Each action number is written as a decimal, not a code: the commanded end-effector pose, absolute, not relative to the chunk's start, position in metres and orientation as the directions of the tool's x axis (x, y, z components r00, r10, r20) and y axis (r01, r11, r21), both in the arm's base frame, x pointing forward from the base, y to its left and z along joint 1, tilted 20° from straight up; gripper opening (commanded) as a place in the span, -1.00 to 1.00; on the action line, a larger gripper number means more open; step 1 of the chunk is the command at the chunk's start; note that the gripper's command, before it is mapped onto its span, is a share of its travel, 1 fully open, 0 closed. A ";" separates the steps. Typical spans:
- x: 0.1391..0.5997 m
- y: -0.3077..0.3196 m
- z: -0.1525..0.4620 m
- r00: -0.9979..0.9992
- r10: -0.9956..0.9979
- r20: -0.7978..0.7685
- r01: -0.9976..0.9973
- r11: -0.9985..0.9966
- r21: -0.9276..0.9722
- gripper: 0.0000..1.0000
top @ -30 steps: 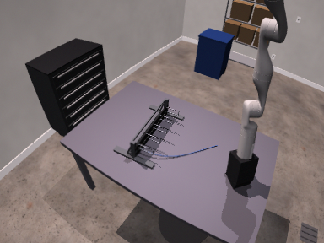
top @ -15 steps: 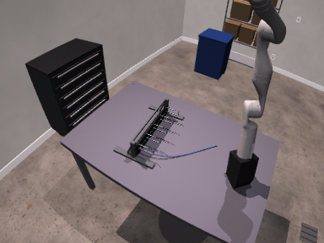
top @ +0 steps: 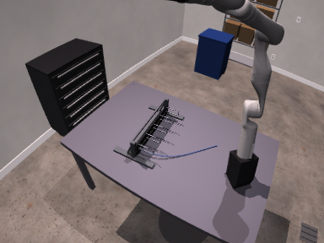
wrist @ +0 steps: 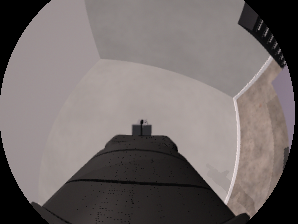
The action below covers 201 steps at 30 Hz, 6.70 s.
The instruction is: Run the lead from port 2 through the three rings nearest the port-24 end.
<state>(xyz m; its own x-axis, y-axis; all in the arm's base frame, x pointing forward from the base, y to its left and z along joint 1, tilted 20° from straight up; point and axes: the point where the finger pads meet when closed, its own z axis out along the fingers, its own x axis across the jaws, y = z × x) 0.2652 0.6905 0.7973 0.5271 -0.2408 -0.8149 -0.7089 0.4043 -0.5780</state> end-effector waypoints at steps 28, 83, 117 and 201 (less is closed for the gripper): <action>0.467 0.578 0.543 0.055 -0.503 -0.862 -0.721 0.577 -0.383 -1.00; 0.482 0.117 0.157 -0.830 -0.015 -0.557 0.009 0.999 -0.040 -1.00; 0.294 -0.045 0.060 -0.736 0.575 -0.359 0.624 0.781 -0.029 -1.00; 0.267 -0.061 0.035 -0.682 0.655 -0.325 0.706 0.706 -0.060 0.34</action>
<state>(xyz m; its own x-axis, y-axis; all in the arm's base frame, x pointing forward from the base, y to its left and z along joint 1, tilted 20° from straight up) 0.2700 -0.0530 0.0387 -0.6981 0.6350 -0.3308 0.6858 0.7257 -0.0543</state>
